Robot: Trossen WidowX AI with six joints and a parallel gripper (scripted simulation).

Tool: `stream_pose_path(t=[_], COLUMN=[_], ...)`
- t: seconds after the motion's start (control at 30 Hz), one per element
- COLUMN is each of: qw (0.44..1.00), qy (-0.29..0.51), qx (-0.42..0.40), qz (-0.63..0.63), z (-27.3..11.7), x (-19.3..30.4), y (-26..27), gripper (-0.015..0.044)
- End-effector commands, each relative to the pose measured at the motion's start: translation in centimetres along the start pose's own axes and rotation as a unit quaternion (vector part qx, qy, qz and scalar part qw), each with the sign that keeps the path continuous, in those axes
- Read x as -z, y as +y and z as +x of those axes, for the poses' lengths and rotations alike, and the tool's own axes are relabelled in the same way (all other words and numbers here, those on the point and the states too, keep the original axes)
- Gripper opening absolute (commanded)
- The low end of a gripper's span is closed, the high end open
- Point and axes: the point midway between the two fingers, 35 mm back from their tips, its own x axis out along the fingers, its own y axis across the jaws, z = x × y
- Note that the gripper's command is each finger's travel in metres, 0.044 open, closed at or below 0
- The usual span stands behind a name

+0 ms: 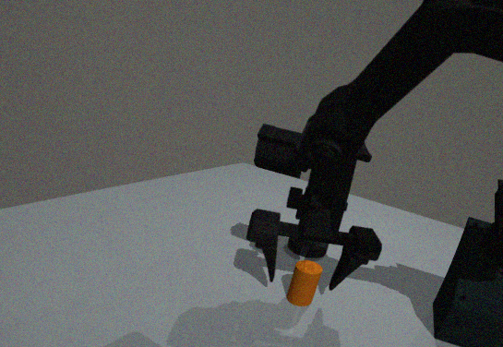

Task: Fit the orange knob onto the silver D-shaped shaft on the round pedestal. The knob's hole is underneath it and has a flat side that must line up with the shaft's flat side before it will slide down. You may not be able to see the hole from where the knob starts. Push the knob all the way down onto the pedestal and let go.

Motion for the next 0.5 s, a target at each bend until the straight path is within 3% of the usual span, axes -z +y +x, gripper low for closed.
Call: stream_pose_path(t=[0.0,0.27,0.47], qw=[1.000,1.000,1.000], qy=[0.001,0.002,0.002], qx=[0.002,0.002,0.002], qz=[0.004,0.004,0.004], z=[0.7,1.7,1.7], x=[0.0,0.2,0.2], y=[-0.2,-0.3,-0.3], gripper=[0.0440,0.0440,0.0282])
